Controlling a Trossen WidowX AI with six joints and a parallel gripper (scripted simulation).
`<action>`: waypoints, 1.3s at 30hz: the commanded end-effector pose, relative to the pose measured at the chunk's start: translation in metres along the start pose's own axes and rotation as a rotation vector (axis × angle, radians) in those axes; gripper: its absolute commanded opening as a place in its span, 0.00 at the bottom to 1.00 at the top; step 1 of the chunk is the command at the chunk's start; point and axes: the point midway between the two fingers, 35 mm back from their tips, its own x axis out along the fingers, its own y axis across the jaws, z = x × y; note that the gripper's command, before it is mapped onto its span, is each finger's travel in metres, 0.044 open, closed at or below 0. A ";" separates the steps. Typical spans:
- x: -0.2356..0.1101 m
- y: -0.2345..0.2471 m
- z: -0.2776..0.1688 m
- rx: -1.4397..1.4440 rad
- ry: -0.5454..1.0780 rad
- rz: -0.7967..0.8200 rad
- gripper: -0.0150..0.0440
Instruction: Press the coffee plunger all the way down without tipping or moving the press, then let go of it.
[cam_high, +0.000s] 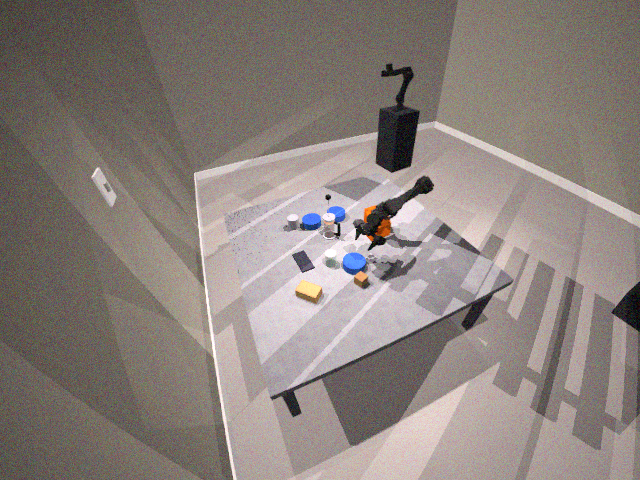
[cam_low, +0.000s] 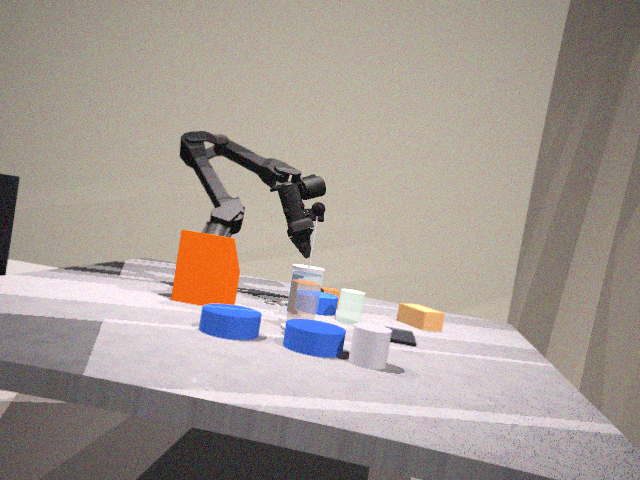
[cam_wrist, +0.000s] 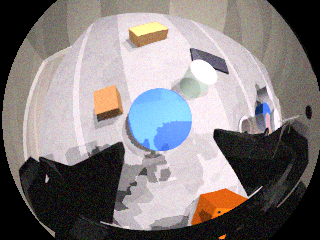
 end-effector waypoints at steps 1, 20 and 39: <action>-0.007 -0.035 0.026 0.064 -0.048 -0.055 1.00; -0.117 -0.233 0.061 0.405 -0.379 -0.258 1.00; -0.124 -0.286 0.001 0.505 -0.547 -0.327 1.00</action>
